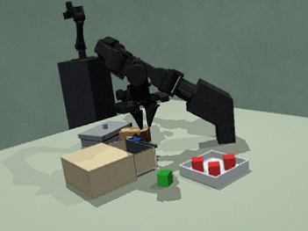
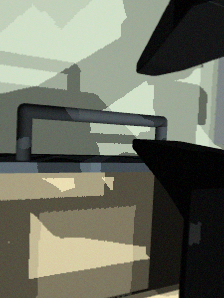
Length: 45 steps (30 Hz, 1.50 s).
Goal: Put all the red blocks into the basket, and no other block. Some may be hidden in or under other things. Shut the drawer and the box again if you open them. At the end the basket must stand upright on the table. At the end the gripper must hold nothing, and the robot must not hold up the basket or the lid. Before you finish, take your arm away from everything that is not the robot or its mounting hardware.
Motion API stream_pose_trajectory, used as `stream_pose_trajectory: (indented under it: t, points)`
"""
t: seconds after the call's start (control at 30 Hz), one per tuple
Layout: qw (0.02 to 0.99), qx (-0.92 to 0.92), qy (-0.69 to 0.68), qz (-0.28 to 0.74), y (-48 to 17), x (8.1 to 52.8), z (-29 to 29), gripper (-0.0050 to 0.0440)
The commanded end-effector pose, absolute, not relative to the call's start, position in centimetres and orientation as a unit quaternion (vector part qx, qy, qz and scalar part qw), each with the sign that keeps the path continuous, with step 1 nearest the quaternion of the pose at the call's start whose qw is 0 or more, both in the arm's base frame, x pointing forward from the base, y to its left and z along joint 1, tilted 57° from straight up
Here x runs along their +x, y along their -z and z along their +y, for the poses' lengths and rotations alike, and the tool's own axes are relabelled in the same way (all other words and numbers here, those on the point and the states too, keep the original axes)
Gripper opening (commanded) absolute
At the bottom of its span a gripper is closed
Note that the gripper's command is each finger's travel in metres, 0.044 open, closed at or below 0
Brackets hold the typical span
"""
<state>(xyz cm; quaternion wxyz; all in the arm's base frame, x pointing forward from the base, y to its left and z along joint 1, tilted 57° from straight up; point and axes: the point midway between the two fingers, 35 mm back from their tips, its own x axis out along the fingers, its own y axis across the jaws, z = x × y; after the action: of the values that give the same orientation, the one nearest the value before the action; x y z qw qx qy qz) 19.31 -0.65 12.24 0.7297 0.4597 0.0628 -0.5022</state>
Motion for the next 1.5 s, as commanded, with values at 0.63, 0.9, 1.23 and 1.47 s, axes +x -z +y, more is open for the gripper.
stream_pose_trajectory:
  t: [0.63, 0.9, 1.23, 1.47]
  points:
    - [0.731, 0.457, 0.503, 0.061, -9.1, 21.9, -4.7, 0.0148]
    - [0.731, 0.457, 0.503, 0.061, -8.2, 22.7, -5.7, 0.0148]
    - [0.731, 0.457, 0.503, 0.061, -8.2, 22.7, -5.7, 0.0]
    - [0.731, 0.457, 0.503, 0.061, -8.2, 22.7, -5.7, 0.0]
